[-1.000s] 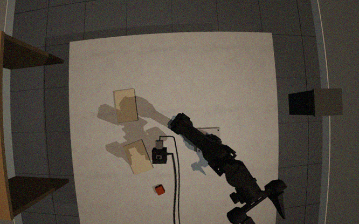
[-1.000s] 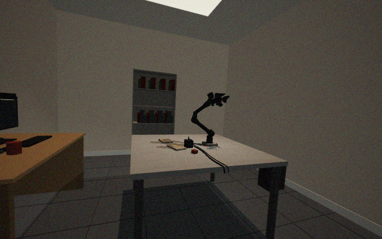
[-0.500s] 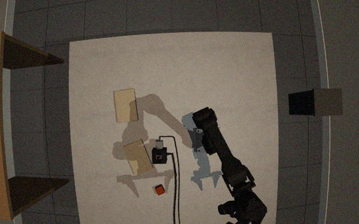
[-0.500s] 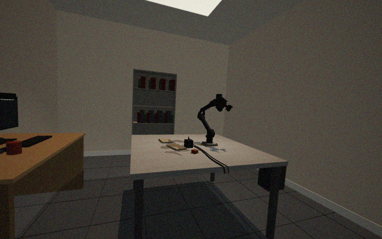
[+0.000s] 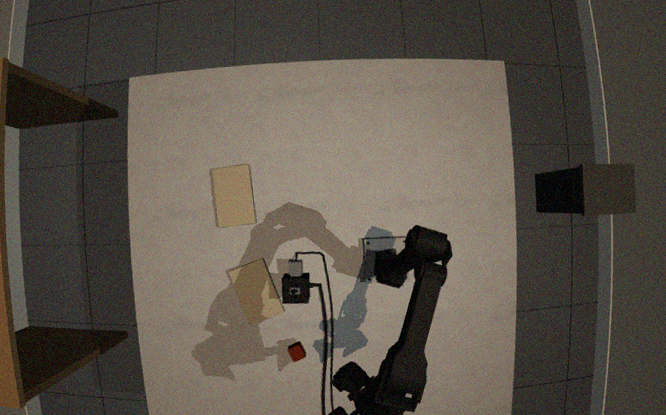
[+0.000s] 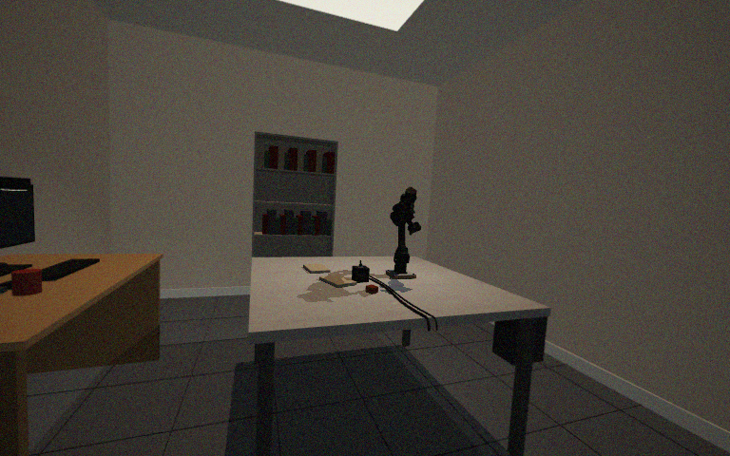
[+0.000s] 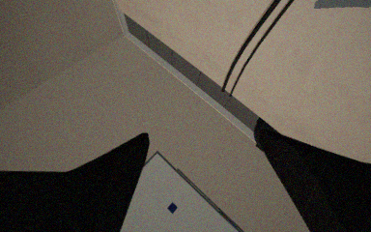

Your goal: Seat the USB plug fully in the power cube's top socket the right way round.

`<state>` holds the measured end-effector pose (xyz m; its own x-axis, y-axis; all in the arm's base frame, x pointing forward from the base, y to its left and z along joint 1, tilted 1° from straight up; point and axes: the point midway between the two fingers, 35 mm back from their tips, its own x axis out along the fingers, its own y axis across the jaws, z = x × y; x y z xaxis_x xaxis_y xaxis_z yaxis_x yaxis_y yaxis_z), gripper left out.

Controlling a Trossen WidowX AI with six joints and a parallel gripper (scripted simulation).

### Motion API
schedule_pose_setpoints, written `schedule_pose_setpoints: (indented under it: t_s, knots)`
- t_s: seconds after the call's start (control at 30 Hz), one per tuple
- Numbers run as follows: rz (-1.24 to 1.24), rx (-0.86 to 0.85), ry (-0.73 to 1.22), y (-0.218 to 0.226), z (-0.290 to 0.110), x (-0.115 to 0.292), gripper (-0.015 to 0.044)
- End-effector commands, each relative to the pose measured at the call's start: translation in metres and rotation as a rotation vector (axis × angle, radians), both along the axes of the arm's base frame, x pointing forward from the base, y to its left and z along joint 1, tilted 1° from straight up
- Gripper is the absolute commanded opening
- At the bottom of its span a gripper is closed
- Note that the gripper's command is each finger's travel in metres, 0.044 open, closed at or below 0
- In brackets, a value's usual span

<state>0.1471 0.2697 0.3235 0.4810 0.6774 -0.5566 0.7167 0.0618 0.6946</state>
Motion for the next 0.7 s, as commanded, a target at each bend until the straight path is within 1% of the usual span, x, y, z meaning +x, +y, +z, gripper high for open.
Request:
schedule_pose_setpoints:
  t_s: [0.0, 0.13, 0.33, 0.47, 0.57, 0.67]
  knots:
    - [-0.12, -0.196, 0.048, -0.029, -0.039, 0.054, 0.044]
    - [-0.191, -0.317, 0.105, -0.06, -0.066, 0.087, 0.044]
    - [-0.313, -0.535, 0.346, -0.133, -0.12, 0.126, 0.044]
    - [-0.373, -0.621, 0.553, -0.188, -0.15, 0.135, 0.044]
    - [-0.397, -0.643, 0.666, -0.223, -0.163, 0.14, 0.044]
    - [-0.401, -0.646, 0.693, -0.229, -0.166, 0.14, 0.044]
